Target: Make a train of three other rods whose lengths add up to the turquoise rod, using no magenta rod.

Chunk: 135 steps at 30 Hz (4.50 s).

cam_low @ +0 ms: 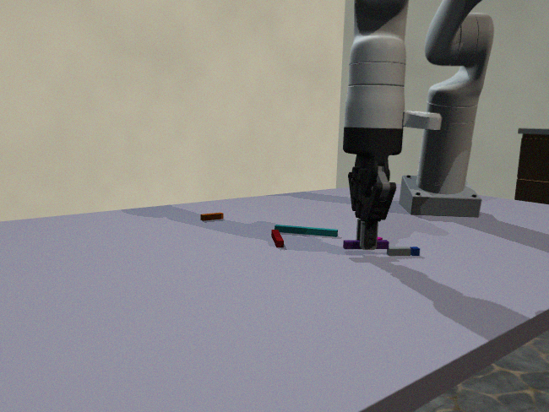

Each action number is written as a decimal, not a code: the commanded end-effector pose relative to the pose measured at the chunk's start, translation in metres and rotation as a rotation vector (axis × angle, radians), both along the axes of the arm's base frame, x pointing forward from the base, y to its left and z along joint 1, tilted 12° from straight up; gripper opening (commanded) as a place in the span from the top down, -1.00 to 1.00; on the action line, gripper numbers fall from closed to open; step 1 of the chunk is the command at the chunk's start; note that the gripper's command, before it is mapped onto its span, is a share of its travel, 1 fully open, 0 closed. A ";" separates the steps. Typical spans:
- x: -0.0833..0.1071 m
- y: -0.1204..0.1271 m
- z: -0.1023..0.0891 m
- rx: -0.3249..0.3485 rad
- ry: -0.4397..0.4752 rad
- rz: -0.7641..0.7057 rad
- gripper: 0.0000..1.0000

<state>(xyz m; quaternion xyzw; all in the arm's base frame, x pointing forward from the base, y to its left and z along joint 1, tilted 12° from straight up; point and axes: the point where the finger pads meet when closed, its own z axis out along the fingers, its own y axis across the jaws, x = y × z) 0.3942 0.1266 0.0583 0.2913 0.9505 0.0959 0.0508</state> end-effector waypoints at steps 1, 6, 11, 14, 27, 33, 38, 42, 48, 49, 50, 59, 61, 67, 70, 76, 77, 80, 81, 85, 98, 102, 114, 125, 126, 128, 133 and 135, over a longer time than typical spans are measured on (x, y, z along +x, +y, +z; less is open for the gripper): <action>0.000 -0.001 -0.001 -0.001 0.000 -0.002 0.91; 0.001 0.000 -0.006 -0.001 0.000 -0.002 0.91; 0.001 0.000 -0.008 -0.001 0.000 -0.002 0.91; 0.002 0.001 -0.009 -0.001 0.000 -0.002 0.91; 0.002 0.001 -0.009 -0.001 0.000 -0.002 0.91; 0.002 0.001 -0.009 -0.001 0.000 -0.002 0.91; 0.002 0.001 -0.009 -0.001 0.000 -0.002 0.91; 0.002 0.001 -0.009 -0.001 0.000 -0.002 0.91; 0.002 0.001 -0.009 -0.001 0.000 -0.002 0.91; 0.002 0.001 -0.009 -0.001 0.000 -0.002 0.91; 0.002 0.001 -0.009 -0.001 0.000 -0.002 0.91; 0.002 0.001 -0.009 -0.001 0.000 -0.002 0.67; 0.002 0.001 -0.009 -0.001 0.000 -0.002 0.60; 0.002 0.001 -0.009 -0.001 0.000 -0.002 0.52; 0.002 0.001 -0.009 -0.001 0.000 -0.002 0.52; 0.001 0.000 -0.009 -0.001 0.000 -0.002 0.52; 0.001 0.000 -0.008 -0.001 0.000 -0.002 0.52; 0.001 0.000 -0.003 -0.001 0.000 -0.002 0.52; 0.000 -0.001 -0.001 -0.001 0.000 -0.002 0.52; -0.001 -0.002 0.007 -0.001 0.000 -0.002 0.52; -0.011 -0.012 0.069 -0.001 0.000 -0.002 0.52; -0.011 -0.012 0.074 -0.001 0.000 -0.002 0.52; -0.012 -0.013 0.079 -0.001 0.000 -0.002 -1.00; -0.012 -0.013 0.079 -0.001 0.000 -0.002 -1.00; -0.012 -0.013 0.079 -0.001 0.000 -0.002 -1.00; -0.012 -0.013 0.079 -0.001 0.000 -0.002 -1.00; -0.013 -0.014 0.082 -0.001 0.000 -0.002 -1.00; -0.013 -0.014 0.084 -0.001 0.000 -0.002 -1.00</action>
